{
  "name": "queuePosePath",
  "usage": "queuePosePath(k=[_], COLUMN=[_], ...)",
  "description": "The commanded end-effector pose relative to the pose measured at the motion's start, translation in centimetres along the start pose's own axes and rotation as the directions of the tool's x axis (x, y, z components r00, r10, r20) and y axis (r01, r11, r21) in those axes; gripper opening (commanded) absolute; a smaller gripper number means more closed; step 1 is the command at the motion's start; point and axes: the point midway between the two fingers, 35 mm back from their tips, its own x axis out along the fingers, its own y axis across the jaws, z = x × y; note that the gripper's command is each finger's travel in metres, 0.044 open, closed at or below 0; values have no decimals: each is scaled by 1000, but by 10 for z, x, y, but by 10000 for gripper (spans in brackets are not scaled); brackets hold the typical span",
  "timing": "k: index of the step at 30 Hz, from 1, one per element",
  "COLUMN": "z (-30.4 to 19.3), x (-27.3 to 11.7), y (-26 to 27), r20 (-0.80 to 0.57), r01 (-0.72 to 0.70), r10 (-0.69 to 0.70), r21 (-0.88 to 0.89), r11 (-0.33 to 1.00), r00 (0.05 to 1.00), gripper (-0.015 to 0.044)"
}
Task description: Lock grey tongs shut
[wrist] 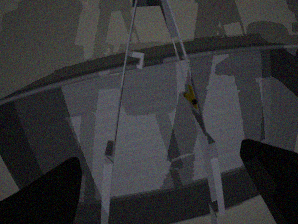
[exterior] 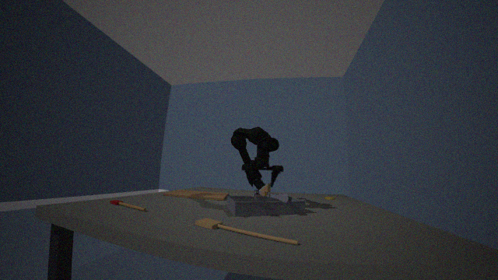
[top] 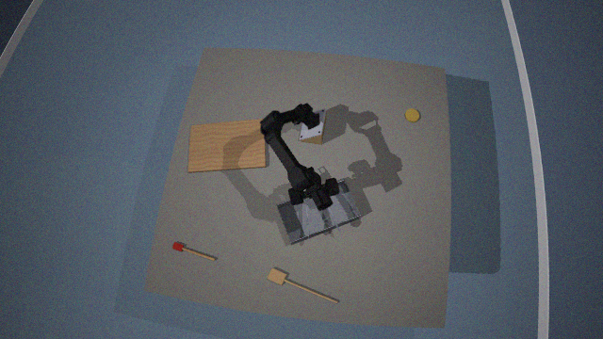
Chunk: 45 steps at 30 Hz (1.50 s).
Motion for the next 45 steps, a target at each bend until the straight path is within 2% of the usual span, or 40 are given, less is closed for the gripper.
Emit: queuePosePath(k=[1,45], z=[2,7], x=[9,78], y=[-1,-1], r20=[10,12], r01=[-5,-9], r10=[5,9], r21=[-10,-9], r11=[1000,1000], r00=[1000,1000], gripper=[440,440])
